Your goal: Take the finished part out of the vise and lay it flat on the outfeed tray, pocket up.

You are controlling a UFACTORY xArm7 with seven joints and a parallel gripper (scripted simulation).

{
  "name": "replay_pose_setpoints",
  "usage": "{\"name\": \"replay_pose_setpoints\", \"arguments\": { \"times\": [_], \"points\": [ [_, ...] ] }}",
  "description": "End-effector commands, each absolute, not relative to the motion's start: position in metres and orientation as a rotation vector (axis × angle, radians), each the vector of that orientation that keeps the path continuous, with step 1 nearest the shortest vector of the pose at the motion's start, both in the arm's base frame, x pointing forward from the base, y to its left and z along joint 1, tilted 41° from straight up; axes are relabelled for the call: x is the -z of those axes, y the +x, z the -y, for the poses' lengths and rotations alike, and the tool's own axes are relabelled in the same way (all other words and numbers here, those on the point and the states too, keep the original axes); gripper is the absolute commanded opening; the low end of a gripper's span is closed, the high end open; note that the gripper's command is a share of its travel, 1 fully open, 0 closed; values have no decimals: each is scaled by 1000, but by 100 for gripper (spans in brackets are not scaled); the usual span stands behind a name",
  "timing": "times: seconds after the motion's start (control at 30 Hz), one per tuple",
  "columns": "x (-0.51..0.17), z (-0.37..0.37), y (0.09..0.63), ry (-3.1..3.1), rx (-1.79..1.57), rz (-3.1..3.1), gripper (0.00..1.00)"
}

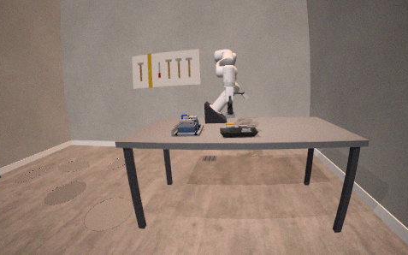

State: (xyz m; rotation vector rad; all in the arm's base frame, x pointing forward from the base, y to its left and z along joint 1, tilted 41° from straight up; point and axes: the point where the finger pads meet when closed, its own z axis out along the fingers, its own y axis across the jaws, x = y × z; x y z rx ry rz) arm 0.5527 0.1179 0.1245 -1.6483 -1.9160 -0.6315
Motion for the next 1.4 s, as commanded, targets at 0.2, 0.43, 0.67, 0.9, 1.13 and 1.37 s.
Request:
{"name": "replay_pose_setpoints", "arguments": {
  "times": [0.2, 0.43, 0.67, 0.9, 1.13, 1.37],
  "points": [
    [-126, -117, 554, -1651, 636, 1917, 0],
    [-124, -118, 554, -1651, 636, 1917, 0],
    [-122, -121, 554, -1651, 636, 1917, 0],
    [-116, -125, 553, -1651, 636, 1917, 0],
    [-111, -130, 553, -1651, 636, 1917, 0],
    [-102, -138, 552, -1651, 636, 1917, 0]
  ]
}}
